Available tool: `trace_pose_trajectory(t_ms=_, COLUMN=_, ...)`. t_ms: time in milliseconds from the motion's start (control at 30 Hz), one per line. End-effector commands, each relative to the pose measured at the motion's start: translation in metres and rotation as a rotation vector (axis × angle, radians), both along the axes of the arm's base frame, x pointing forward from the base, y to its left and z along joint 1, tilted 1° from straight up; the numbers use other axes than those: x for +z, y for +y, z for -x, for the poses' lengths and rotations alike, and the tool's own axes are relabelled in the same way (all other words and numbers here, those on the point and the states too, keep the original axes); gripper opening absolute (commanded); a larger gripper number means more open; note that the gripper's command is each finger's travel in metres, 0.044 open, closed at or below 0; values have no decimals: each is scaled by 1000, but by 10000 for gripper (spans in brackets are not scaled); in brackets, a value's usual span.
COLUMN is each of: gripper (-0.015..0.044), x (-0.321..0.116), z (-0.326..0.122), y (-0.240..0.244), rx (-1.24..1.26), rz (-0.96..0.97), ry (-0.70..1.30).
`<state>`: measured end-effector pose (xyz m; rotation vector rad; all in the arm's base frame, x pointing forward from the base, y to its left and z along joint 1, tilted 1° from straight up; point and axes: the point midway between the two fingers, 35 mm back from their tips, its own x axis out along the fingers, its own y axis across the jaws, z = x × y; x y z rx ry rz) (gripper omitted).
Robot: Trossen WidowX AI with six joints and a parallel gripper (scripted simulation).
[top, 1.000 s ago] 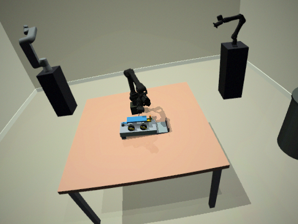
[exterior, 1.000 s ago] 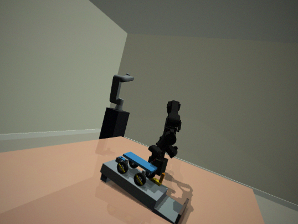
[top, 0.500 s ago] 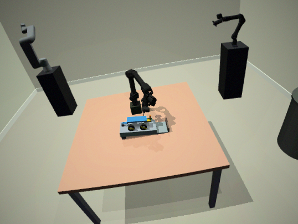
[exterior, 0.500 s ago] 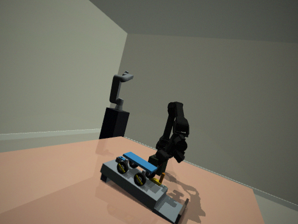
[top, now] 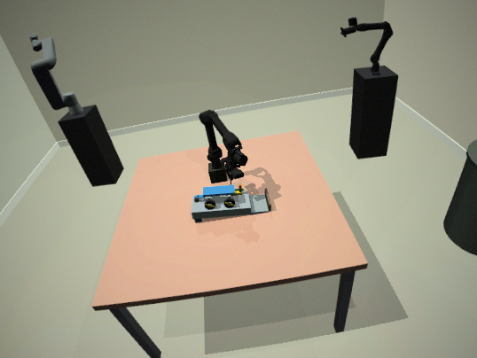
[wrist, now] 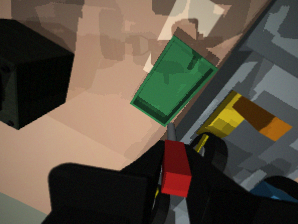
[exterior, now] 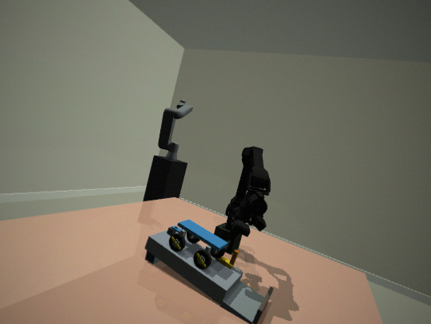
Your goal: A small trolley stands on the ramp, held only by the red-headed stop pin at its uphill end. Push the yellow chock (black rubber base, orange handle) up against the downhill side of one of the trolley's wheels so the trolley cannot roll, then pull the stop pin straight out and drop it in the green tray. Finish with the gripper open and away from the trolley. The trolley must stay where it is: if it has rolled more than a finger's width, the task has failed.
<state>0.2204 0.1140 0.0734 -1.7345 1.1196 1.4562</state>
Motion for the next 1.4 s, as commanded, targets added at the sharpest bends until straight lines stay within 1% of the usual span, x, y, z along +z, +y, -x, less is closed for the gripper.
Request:
trace_pose_trajectory(t_ms=0, gripper=0, x=0, z=1, y=-2, rx=118, rz=-23, ry=26)
trace_pose_trajectory(t_ms=533, gripper=0, x=0, z=0, y=-5, rx=592, rz=-101, ry=114)
trace_pose_trajectory(t_ms=1000, gripper=0, x=1, z=-1, y=-8, rx=1011, rz=-160, ry=144)
trace_pose_trajectory(t_ms=1367, gripper=0, x=-5, z=3, y=-8, rx=1045, rz=-165, ry=147)
